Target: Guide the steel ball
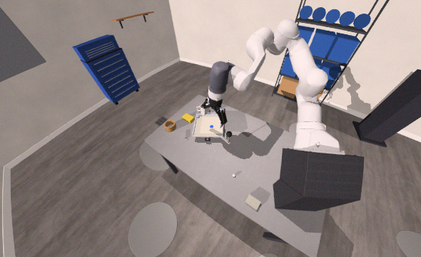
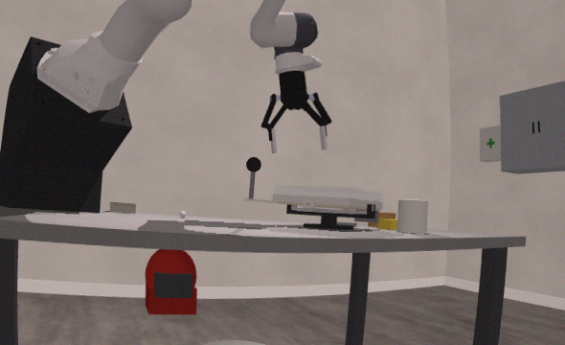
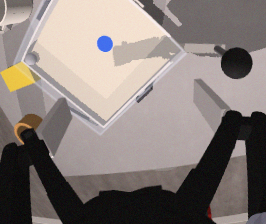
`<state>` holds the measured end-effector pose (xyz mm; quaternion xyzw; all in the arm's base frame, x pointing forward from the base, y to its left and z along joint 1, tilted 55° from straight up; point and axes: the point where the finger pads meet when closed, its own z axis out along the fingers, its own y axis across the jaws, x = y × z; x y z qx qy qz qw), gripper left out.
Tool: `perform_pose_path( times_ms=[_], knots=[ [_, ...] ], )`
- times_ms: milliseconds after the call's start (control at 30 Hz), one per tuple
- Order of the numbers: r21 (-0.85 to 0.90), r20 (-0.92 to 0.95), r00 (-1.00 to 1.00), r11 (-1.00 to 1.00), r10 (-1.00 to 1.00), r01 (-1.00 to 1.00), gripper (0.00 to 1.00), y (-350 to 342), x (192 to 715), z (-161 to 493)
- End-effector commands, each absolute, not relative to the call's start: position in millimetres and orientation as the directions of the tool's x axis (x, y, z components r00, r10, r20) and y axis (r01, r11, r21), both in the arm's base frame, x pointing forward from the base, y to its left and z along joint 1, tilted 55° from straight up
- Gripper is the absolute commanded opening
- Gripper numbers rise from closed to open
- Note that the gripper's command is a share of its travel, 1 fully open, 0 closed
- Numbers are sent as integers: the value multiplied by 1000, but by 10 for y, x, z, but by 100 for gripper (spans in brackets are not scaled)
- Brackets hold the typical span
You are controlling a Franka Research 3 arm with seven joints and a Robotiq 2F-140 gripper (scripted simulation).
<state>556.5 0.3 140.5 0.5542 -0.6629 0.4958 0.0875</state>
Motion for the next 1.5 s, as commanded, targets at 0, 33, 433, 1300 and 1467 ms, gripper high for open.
perform_pose_path(
  times_ms=[0,33,433,1300,1467],
  knots=[
    [-566,654,-379,-91,-655,-819,100,29,5518,1376],
    [-566,654,-379,-91,-655,-819,100,29,5518,1376],
    [-556,646,-385,-61,-659,-829,100,23,5288,1272],
    [-543,638,-396,-22,-661,-839,100,2,4989,1145],
    [-543,638,-396,-22,-661,-839,100,2,4989,1145]
  ],
)
